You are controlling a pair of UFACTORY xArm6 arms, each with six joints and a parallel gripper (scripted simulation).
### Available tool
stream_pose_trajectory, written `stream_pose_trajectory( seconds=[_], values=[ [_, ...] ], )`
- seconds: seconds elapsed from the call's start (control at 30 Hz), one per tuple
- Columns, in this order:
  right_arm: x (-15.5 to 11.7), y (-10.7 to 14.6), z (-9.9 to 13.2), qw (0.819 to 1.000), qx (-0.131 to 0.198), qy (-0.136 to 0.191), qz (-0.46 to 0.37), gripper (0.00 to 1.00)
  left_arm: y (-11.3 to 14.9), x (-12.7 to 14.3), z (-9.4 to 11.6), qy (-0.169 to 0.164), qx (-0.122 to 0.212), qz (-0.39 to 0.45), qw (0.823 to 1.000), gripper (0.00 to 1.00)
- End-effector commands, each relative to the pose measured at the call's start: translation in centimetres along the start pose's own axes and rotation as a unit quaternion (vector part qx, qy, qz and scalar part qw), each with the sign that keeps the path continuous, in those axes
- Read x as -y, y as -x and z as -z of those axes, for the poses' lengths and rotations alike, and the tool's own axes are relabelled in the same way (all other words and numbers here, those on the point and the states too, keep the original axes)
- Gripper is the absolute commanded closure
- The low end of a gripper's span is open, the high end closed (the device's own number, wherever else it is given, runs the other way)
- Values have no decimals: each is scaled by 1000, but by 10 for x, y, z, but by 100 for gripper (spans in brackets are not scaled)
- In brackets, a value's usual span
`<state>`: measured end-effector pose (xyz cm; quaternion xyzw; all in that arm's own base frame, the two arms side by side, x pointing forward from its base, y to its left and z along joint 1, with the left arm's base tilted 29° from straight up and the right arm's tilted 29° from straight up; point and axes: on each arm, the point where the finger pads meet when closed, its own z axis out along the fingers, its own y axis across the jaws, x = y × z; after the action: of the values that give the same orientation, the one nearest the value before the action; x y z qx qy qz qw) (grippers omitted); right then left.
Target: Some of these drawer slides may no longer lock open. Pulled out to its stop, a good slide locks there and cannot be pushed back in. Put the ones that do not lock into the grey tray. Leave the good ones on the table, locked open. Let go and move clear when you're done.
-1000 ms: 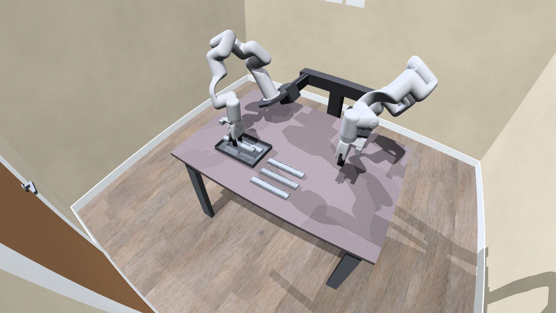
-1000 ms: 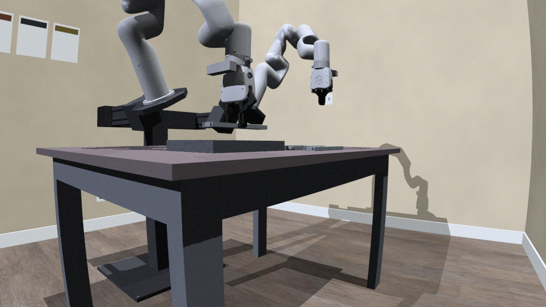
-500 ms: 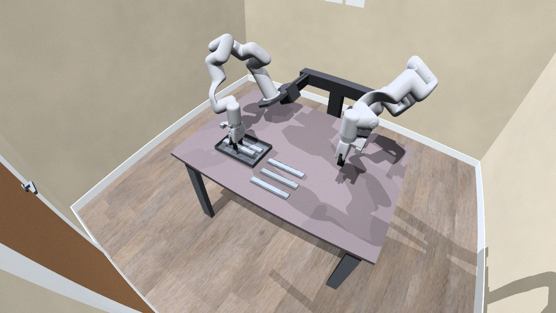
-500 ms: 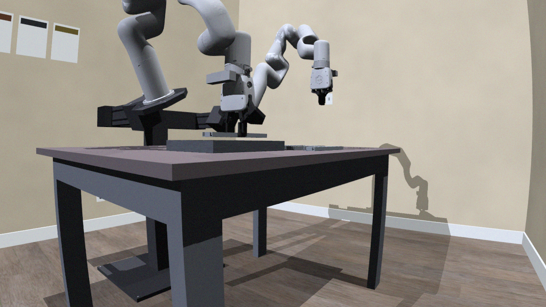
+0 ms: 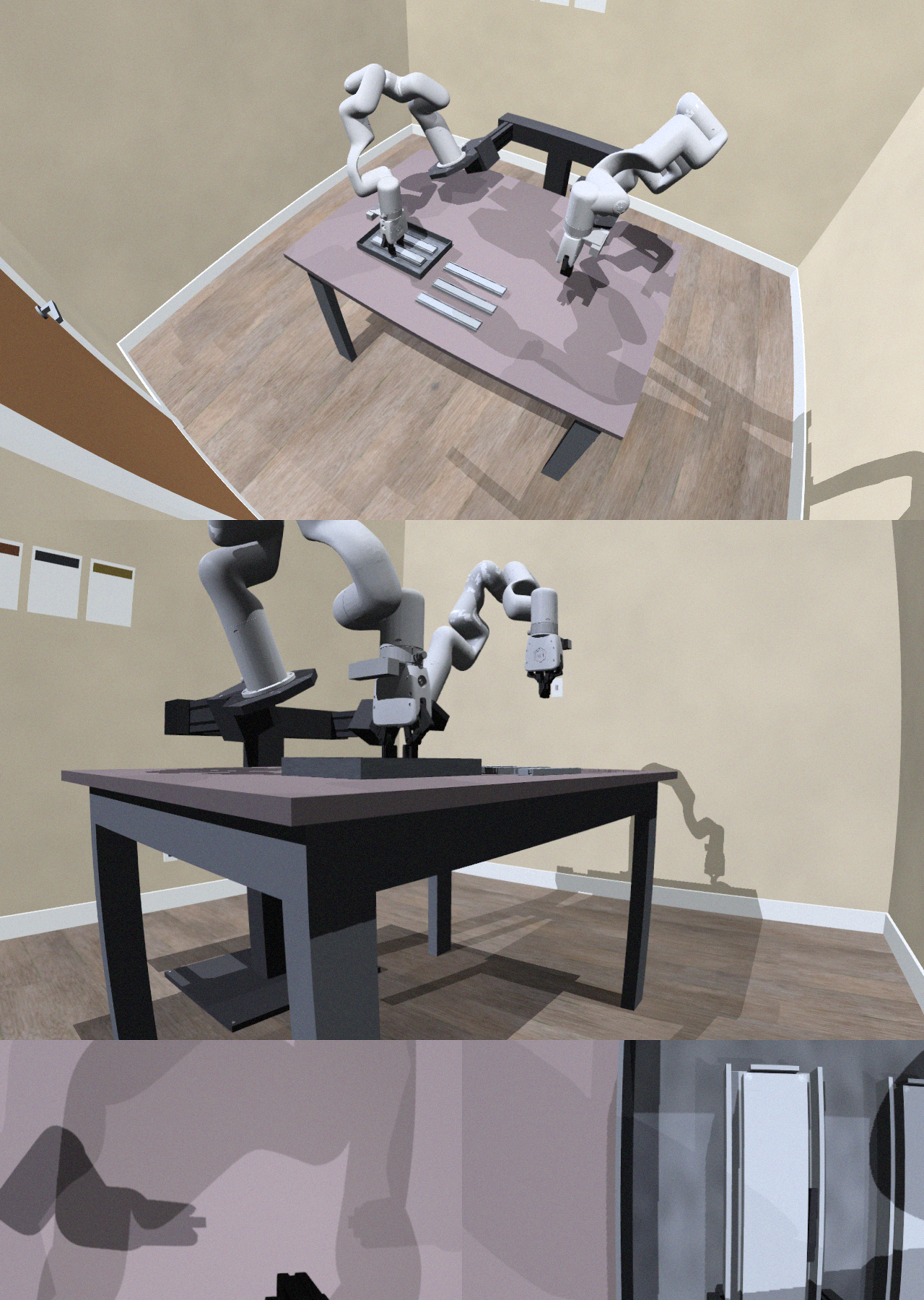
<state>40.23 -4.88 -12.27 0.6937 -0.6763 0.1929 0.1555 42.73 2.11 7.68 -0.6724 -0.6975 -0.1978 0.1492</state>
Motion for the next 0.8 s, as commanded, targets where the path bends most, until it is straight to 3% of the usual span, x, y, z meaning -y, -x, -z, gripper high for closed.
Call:
stream_pose_trajectory(
  seconds=[0.0, 0.33, 0.37, 0.77],
  values=[
    [2, 0, -4, 1000, 0, -2, 0, 100, 0, -1, 1, 2, 0, 0, 1000, 100],
    [2, 0, -4, 1000, 0, -2, 0, 100, 0, -1, 1, 2, 0, 0, 1000, 100],
    [2, 0, -4, 1000, 0, -2, 0, 33, 0, -1, 1, 2, 0, 0, 1000, 100],
    [2, 0, -4, 1000, 0, -2, 0, 33, 0, -1, 1, 2, 0, 0, 1000, 100]
  ],
)
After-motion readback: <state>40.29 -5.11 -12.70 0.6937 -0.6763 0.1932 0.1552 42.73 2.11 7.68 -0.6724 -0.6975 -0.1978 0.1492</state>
